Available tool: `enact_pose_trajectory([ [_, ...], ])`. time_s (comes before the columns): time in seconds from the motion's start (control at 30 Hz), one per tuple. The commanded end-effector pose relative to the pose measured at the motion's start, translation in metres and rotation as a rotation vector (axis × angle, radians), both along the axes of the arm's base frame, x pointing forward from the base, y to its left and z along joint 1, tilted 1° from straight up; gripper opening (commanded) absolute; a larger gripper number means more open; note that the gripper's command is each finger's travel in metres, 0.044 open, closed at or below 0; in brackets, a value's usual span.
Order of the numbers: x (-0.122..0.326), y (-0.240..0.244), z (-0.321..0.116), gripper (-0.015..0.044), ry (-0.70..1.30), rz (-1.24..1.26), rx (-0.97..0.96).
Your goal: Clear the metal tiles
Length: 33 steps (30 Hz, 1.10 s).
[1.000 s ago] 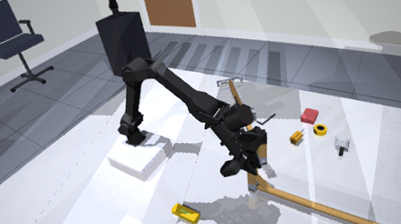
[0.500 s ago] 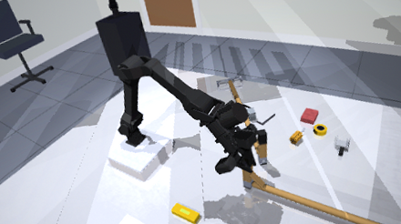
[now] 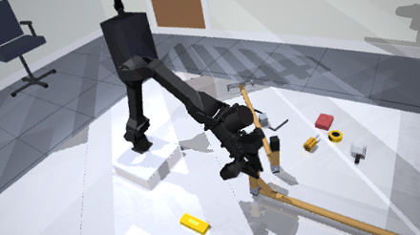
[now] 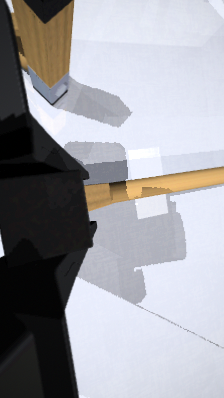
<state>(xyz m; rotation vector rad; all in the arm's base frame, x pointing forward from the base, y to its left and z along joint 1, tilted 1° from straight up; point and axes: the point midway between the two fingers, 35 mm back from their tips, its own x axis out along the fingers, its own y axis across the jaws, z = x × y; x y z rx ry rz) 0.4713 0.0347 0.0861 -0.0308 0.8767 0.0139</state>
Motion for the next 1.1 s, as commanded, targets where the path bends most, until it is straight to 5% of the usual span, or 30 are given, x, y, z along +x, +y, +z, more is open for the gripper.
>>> enact_pose_trajectory([
  [0.0,-0.004,0.000,0.006,0.0000,-0.016,-0.005,0.001],
  [1.07,-0.041,-0.002,0.007,0.0000,-0.016,-0.004,0.001],
])
